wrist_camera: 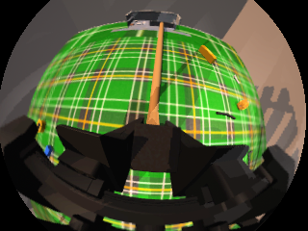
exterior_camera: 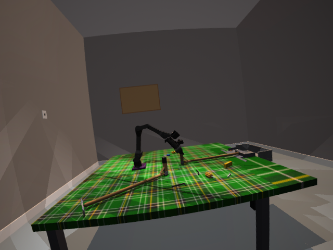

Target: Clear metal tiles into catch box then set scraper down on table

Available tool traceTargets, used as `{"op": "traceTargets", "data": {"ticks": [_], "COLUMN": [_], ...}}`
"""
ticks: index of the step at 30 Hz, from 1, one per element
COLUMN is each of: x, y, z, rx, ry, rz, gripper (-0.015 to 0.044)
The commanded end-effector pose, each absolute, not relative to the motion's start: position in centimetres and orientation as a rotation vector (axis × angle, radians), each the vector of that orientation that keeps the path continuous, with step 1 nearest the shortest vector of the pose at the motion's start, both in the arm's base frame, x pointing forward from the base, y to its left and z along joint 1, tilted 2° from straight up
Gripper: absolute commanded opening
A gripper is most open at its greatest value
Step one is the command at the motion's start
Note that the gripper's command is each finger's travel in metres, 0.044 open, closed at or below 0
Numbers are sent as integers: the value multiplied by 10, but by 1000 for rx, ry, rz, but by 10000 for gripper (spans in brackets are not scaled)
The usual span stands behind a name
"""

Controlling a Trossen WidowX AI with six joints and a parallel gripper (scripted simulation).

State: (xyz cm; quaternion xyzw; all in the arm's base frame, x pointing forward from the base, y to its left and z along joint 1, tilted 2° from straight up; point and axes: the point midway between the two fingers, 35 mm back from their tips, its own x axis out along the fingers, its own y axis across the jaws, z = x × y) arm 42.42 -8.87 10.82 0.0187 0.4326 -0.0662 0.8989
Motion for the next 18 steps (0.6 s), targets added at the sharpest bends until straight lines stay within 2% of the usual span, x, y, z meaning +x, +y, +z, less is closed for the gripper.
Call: {"op": "traceTargets", "data": {"ticks": [1,18], "x": [434,460], "y": [-91,-94], "z": [112,116], "rx": [40,40], "ry": [883,881], "rz": [-142,-142], "gripper": [0,0]}}
